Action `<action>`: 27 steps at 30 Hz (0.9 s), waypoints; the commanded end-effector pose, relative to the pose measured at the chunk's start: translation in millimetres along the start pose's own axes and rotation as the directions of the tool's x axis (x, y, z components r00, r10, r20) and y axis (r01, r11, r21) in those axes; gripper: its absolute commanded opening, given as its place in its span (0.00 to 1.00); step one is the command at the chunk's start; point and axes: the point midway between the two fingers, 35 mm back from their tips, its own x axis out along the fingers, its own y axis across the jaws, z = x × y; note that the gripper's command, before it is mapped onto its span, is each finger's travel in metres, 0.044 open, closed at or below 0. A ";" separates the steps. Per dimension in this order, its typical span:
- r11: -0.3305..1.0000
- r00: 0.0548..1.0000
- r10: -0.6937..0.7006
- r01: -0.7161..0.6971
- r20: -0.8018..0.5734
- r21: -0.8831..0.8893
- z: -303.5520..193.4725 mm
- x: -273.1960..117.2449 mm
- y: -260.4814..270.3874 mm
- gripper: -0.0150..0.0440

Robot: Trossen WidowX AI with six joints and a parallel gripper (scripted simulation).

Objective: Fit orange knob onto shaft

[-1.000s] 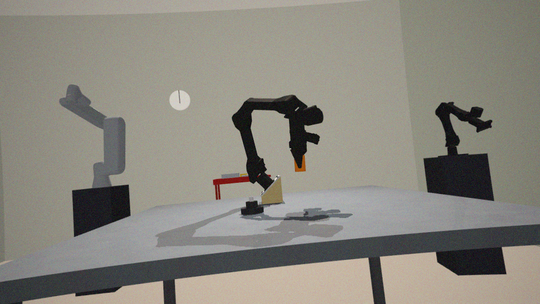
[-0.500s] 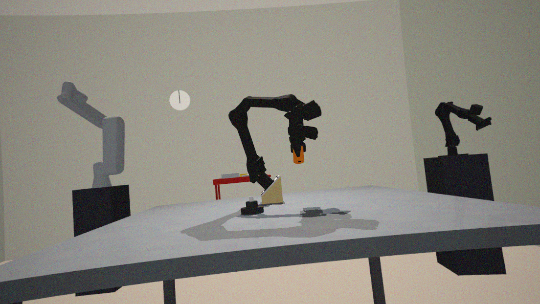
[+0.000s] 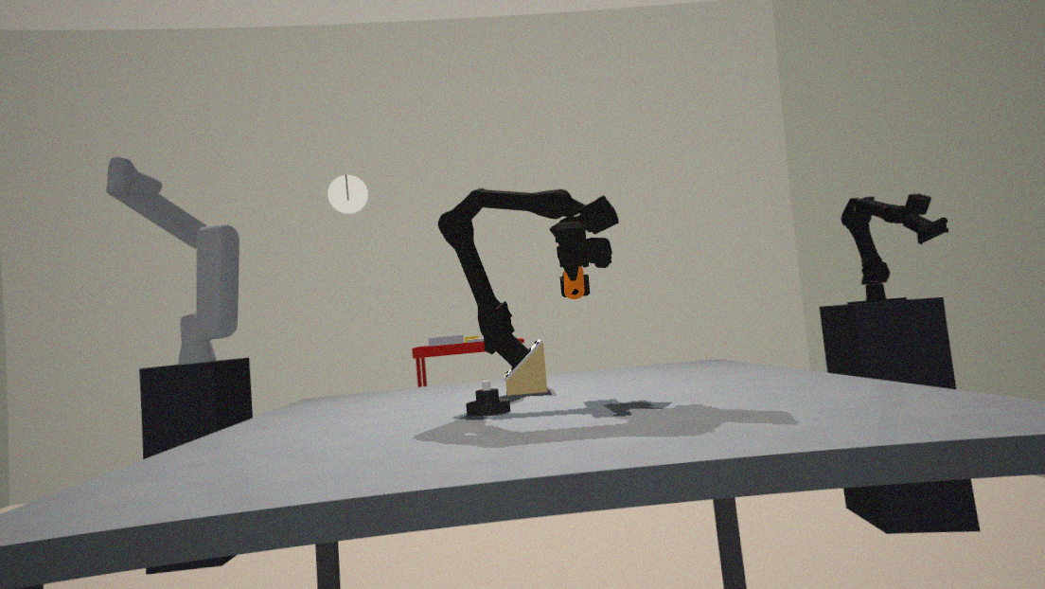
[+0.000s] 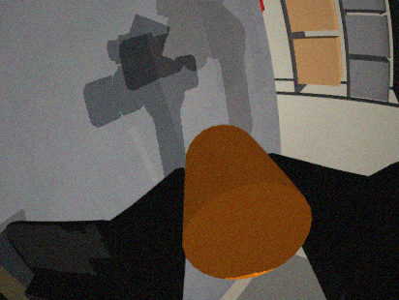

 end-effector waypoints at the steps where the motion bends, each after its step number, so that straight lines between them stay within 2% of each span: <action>1: 0.996 0.996 -0.088 0.088 0.004 0.015 -3.0 -10.9 -3.7 0.25; 7: 0.982 0.982 -0.190 0.190 0.003 0.016 -4.2 -22.4 -5.3 0.25; 16: 0.974 0.975 -0.224 0.224 0.003 0.015 -4.0 -22.1 -4.1 0.25; 27: 0.981 0.981 -0.195 0.195 0.002 0.013 -1.9 -20.6 -3.3 0.25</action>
